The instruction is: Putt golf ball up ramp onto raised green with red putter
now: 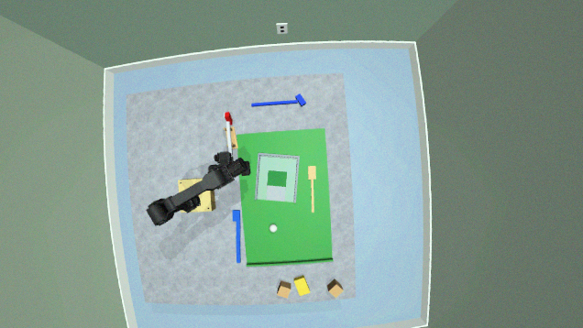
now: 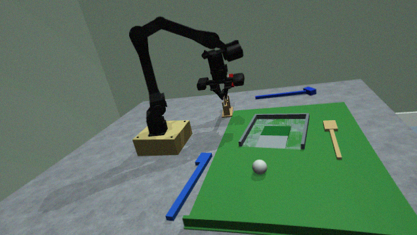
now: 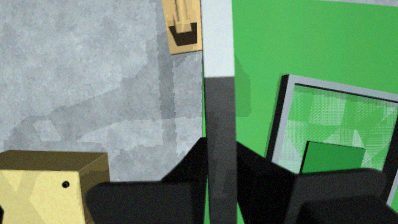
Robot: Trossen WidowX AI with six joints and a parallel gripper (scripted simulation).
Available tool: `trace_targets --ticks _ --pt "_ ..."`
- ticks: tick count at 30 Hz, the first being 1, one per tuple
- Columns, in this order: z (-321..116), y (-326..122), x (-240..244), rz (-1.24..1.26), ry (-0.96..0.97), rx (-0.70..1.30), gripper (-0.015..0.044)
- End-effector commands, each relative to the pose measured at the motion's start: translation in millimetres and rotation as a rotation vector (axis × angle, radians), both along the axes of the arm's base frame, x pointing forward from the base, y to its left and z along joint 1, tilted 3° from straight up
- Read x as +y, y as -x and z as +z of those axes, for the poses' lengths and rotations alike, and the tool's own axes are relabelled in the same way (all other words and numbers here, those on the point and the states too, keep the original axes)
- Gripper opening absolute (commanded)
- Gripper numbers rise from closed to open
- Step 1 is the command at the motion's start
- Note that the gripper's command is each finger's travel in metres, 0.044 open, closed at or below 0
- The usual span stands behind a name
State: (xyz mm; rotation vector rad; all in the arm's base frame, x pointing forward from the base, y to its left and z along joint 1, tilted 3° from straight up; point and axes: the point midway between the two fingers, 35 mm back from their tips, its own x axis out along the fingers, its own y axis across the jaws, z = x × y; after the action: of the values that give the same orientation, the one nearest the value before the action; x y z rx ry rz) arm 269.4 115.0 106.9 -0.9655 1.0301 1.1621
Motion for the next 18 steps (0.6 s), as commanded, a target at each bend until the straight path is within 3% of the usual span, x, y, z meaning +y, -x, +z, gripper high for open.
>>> trace_targets --ticks 1,18 --pt "1 -7 -20 -0.096 0.008 0.008 0.0" --pt "2 -19 -108 -0.501 0.023 0.05 0.0"
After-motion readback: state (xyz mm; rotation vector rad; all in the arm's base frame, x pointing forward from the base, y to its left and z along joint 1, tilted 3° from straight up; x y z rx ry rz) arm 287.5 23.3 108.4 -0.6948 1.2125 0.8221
